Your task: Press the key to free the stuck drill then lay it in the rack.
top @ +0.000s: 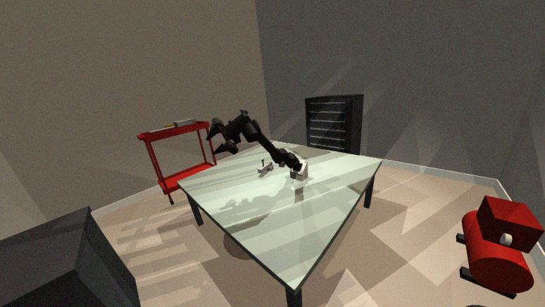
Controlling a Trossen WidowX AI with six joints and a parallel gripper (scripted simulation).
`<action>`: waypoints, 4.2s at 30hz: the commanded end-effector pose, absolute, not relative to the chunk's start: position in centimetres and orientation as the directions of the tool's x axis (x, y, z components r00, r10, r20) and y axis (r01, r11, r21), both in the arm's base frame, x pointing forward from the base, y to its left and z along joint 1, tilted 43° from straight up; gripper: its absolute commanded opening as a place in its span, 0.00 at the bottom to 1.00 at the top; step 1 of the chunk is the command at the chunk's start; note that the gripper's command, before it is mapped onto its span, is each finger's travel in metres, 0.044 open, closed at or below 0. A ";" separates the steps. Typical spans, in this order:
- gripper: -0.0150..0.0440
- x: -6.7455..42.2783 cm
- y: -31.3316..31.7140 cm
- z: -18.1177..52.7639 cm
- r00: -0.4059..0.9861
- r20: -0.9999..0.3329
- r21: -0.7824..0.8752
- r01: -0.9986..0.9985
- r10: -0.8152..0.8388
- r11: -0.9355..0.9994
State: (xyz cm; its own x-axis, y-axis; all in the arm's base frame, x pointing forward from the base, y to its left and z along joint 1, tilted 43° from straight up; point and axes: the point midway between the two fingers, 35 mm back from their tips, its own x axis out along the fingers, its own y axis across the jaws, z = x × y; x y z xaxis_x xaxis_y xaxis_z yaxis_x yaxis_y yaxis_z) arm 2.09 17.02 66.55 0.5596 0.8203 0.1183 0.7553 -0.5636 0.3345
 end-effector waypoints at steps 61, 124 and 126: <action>0.25 34.4 -2.8 20.5 0.450 -0.665 0.279 -0.590 0.596 0.758; 0.25 27.1 1.9 11.7 0.030 -0.731 0.655 -0.249 0.682 0.713; 0.25 27.1 2.0 11.7 0.030 -0.731 0.655 -0.249 0.682 0.713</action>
